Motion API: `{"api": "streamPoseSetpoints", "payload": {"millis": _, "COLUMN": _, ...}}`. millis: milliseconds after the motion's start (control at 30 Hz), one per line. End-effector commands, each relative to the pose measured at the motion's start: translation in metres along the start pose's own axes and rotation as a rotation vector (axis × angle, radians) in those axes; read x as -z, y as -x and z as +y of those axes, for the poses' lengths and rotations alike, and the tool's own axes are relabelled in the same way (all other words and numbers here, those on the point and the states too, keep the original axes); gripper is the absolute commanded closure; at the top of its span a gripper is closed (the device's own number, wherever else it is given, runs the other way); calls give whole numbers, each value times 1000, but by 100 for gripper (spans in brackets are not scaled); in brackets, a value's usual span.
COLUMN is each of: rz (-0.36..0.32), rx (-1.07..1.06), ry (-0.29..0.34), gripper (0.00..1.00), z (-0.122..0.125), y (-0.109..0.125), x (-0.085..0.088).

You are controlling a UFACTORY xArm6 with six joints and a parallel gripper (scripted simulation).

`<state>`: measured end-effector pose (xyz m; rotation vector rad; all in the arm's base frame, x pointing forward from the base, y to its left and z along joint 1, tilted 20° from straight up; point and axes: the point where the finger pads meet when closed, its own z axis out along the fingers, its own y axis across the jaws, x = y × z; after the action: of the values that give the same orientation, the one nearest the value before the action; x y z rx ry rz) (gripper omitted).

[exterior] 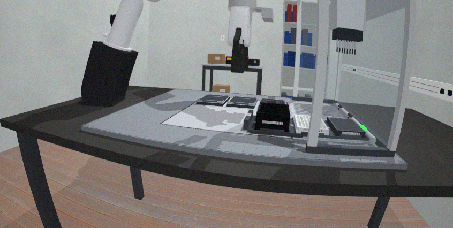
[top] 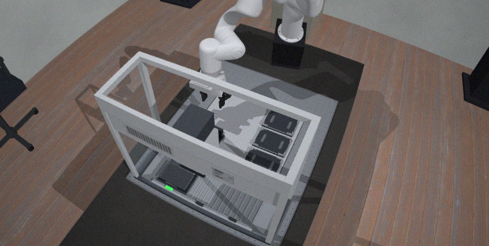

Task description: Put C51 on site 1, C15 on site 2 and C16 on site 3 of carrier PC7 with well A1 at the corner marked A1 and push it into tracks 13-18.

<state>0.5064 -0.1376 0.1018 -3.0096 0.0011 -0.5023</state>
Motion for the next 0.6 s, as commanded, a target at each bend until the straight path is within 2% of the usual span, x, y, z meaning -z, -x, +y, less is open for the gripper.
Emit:
{"api": "streamPoseSetpoints", "payload": {"millis": 0, "rz": 4, "rx": 0, "ry": 1, "gripper": 18, "z": 0, "y": -2, "x": 6}}
{"api": "streamPoseSetpoints", "payload": {"millis": 367, "rz": 4, "rx": 0, "ry": 1, "gripper": 18, "z": 0, "y": -2, "x": 24}}
{"api": "streamPoseSetpoints", "payload": {"millis": 567, "rz": 4, "rx": 0, "ry": 1, "gripper": 18, "z": 0, "y": -2, "x": 24}}
